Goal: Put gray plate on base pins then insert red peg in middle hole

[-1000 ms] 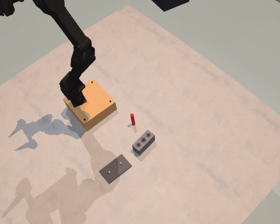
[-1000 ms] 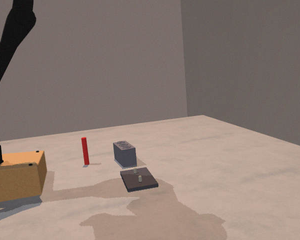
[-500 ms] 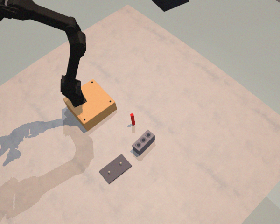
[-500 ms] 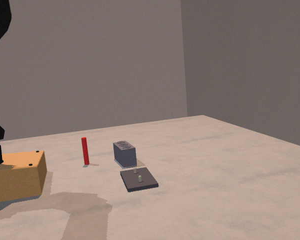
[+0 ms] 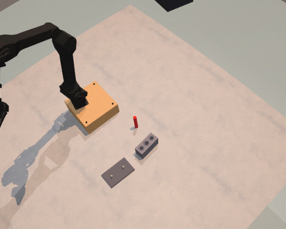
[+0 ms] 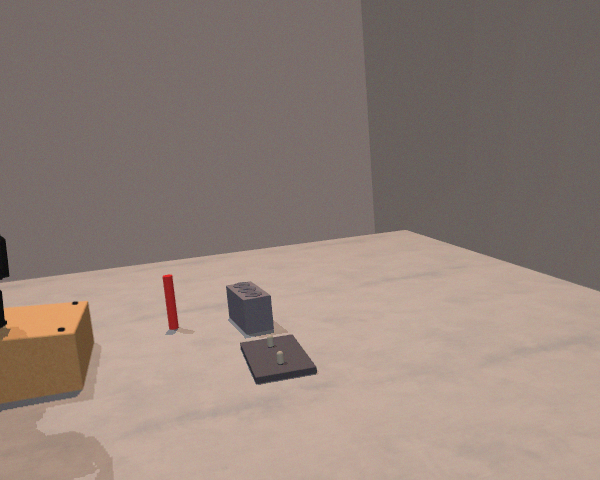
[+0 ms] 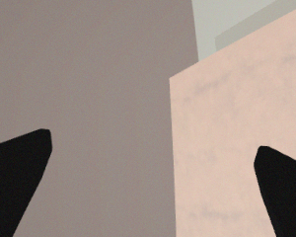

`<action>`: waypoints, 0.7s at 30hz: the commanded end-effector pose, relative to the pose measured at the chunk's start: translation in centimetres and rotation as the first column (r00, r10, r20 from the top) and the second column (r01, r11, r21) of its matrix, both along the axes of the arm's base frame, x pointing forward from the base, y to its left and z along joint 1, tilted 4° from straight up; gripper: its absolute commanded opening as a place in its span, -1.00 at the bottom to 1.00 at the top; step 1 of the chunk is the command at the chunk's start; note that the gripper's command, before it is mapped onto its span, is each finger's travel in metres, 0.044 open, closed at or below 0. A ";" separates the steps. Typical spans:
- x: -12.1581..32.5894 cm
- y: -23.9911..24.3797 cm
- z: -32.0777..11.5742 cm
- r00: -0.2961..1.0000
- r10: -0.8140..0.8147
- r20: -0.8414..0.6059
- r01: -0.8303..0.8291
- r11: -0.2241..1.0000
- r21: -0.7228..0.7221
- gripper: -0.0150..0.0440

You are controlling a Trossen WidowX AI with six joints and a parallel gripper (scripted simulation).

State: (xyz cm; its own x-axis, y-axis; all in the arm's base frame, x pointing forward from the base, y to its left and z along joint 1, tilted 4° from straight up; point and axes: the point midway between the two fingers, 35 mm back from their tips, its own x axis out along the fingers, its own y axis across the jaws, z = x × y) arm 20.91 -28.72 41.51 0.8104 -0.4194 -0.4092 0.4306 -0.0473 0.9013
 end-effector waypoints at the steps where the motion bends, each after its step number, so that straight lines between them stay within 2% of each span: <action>1: 4.3 2.5 -3.0 0.995 0.089 -0.046 -0.083 0.990 0.117 1.00; 12: 14.4 15.6 -12.5 0.886 0.380 -0.265 -0.256 0.879 0.404 1.00; 16: 15.9 21.8 -16.2 0.803 0.469 -0.369 -0.272 0.838 0.474 1.00; 21: 15.7 29.8 -20.5 0.665 0.550 -0.505 -0.280 0.811 0.514 1.00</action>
State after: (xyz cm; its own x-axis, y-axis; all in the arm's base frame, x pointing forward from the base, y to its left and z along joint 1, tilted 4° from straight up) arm 37.14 -2.46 23.05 0.4581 0.1781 -0.8709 0.8872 -0.0314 0.4603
